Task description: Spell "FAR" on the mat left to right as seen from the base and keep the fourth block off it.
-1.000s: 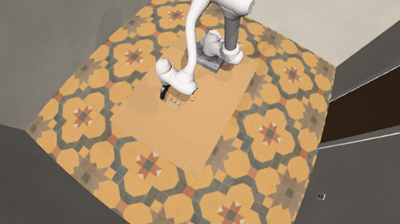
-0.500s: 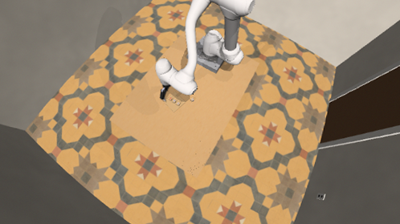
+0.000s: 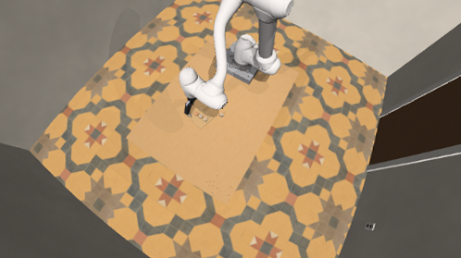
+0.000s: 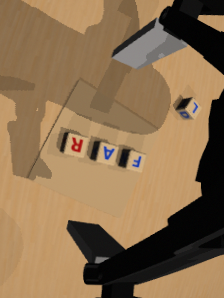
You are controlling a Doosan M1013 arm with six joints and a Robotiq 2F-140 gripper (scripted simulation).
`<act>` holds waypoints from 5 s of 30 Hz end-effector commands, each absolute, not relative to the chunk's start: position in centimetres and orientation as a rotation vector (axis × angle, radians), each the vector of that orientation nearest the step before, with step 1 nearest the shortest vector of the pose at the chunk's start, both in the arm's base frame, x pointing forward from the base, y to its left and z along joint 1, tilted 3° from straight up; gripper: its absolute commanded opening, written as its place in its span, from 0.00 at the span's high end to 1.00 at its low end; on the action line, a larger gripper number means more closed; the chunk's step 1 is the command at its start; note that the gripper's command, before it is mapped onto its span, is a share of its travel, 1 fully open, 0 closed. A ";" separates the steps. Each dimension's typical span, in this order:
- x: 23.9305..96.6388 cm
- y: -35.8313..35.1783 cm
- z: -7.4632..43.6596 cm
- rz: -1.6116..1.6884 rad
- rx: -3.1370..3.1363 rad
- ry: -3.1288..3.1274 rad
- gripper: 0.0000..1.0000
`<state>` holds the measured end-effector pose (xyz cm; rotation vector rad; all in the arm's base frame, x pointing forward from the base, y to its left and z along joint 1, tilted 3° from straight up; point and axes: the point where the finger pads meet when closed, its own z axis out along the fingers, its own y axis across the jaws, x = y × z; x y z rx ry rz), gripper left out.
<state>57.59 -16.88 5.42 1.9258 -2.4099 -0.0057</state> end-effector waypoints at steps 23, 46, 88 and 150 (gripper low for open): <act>58.0 -16.6 9.0 0.000 1.933 -2.411 0.00; 58.2 -16.5 13.0 0.000 1.933 -2.411 0.00; 58.2 -16.5 13.0 0.000 1.933 -2.411 0.00; 58.2 -16.5 13.0 0.000 1.933 -2.411 0.00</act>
